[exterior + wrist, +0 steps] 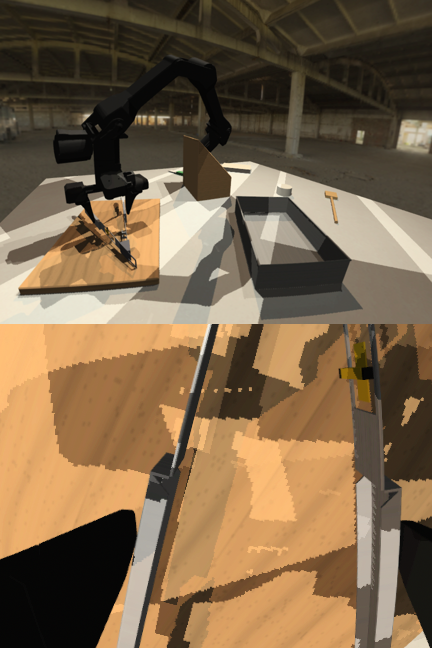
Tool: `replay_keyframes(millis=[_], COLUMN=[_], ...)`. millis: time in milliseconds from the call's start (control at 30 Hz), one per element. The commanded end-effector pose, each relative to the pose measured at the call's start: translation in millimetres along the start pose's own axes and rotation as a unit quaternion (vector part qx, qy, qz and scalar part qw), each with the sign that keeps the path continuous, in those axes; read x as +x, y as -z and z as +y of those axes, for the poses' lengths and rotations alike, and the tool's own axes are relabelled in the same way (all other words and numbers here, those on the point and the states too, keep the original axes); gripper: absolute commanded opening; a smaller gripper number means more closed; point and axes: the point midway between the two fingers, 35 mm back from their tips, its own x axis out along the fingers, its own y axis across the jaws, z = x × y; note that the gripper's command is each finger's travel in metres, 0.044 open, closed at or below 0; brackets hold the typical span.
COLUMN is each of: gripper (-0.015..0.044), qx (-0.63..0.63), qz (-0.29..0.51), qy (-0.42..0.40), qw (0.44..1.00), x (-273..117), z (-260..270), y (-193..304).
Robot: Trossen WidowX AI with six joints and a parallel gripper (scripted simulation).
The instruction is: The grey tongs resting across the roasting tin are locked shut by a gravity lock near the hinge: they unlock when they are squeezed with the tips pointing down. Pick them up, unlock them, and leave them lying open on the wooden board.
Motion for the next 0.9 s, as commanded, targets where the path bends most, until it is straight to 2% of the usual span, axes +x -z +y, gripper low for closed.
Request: replay_keyframes(millis=[0,133,467,733,867], gripper=[0.044,0.044,0.044,0.044,0.044], qx=[0.0,-0.004,-0.017,-0.017,-0.021], qz=[0.0,-0.002,-0.015,-0.016,-0.015], qy=[0.0,0.0,-0.012,-0.012,-0.008], qw=[1.0,1.0,1.0,1.0,1.0], x=[-2,-25,-116,-118,-144], z=[-1,-10,0,1,1], y=[-2,-29,-147,-149,-149])
